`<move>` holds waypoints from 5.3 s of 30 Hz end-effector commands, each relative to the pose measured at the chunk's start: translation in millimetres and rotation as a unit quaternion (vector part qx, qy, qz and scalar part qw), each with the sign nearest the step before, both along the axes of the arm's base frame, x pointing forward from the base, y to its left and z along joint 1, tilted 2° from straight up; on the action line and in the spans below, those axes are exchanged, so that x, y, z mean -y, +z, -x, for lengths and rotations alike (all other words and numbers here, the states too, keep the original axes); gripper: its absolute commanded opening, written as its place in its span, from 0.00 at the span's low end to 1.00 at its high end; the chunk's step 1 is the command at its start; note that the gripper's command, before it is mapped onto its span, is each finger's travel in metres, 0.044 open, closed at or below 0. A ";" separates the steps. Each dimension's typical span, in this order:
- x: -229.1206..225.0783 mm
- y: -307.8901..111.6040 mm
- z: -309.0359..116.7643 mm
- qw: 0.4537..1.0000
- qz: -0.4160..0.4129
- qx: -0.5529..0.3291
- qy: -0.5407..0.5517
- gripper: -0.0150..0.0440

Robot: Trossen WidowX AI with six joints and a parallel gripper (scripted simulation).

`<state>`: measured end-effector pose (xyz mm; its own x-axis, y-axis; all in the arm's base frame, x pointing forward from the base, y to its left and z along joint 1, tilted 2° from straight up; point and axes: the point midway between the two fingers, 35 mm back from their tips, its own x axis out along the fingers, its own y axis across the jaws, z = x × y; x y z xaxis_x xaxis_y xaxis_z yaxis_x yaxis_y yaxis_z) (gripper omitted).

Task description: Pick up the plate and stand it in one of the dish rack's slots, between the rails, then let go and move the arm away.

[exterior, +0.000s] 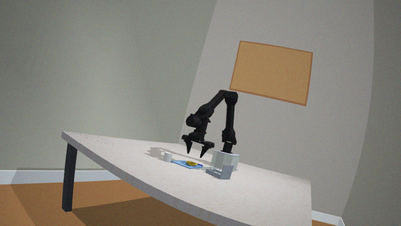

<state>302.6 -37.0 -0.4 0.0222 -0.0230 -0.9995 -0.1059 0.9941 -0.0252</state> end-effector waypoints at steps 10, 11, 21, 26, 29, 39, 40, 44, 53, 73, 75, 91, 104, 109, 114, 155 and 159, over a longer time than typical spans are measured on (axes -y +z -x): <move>1.1 -20.9 -2.3 1.000 0.002 -0.002 0.005 0.93; 1.2 -22.6 -2.3 1.000 0.002 -0.002 0.005 0.93; 2.2 -38.8 -2.3 1.000 0.002 -0.002 0.005 0.93; 2.8 -46.8 -2.0 1.000 0.002 -0.002 0.005 0.93; 3.3 -51.6 -1.8 1.000 0.002 -0.002 0.004 0.93; 3.6 -55.4 -1.5 1.000 0.003 -0.002 0.004 0.88; 3.6 -55.4 -1.5 1.000 0.003 -0.002 0.004 0.88; 3.6 -55.4 -1.5 1.000 0.003 -0.002 0.004 0.85; 3.6 -54.5 -1.9 1.000 0.003 -0.002 0.004 0.68; 1.0 70.8 -13.9 1.000 0.002 0.000 0.004 0.25; 0.6 80.8 -13.9 1.000 0.002 0.000 0.004 0.25; -38.5 116.8 -4.0 0.997 -0.001 0.001 -0.072 0.25; -96.0 113.9 14.6 0.980 -0.007 0.003 -0.197 0.25; -102.9 97.2 2.1 0.983 -0.048 0.007 -0.177 0.25; -111.5 75.3 -14.5 0.984 -0.105 0.018 -0.144 0.25; -127.5 -15.2 -55.0 0.829 -0.426 0.301 0.200 0.25; -125.7 -16.0 -48.3 0.798 -0.439 0.339 0.237 0.25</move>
<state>359.3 89.2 -13.7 0.3667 0.8259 -0.4283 -0.6850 0.5512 0.4765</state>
